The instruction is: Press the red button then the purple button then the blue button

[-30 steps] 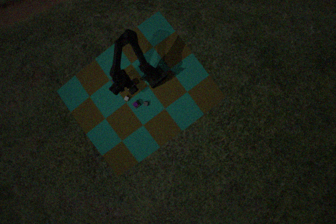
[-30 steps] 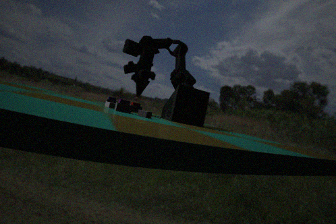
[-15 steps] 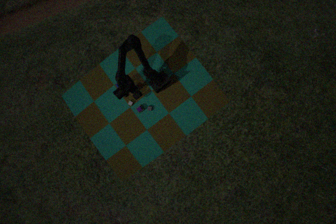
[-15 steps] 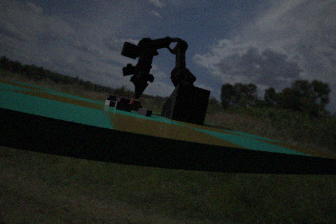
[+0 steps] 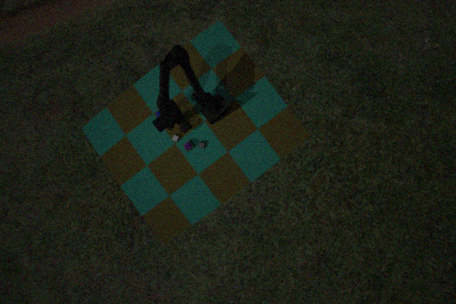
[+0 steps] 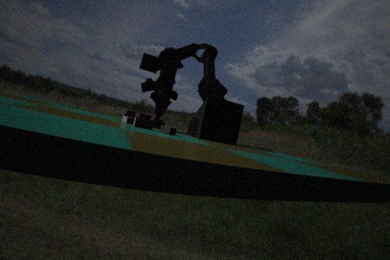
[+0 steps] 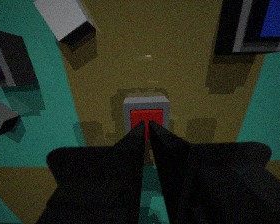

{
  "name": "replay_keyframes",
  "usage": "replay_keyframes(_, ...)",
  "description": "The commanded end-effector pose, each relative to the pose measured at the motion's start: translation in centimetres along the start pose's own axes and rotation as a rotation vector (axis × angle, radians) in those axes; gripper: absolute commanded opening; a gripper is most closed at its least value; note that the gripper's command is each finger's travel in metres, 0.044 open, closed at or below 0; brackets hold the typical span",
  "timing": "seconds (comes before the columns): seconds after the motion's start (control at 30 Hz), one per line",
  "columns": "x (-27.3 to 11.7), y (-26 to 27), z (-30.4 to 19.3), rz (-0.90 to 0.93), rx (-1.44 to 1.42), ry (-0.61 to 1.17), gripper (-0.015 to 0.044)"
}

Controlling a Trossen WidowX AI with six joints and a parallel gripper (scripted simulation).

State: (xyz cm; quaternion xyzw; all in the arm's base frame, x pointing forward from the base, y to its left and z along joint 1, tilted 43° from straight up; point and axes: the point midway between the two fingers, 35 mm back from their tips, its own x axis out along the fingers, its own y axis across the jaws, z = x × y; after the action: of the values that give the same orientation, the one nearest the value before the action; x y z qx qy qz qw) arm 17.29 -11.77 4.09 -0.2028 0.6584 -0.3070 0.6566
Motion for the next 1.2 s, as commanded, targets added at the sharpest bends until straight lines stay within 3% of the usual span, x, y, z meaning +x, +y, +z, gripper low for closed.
replay_keyframes(0.0,0.2,0.0,-0.2,-0.005,-0.006,0.005,0.002)
replay_keyframes(0.37,-0.1,0.0,-0.1,-0.001,0.0,0.002,0.002)
replay_keyframes(0.5,-3.1,0.1,-0.2,-0.002,-0.006,0.006,0.002)
replay_keyframes(0.7,-4.1,0.1,-0.1,0.0,-0.007,0.006,0.002)
replay_keyframes(0.87,-9.2,0.1,-0.1,0.0,-0.008,0.007,0.002)
replay_keyframes(1.17,-9.8,2.2,1.7,0.005,-0.008,0.006,0.002)
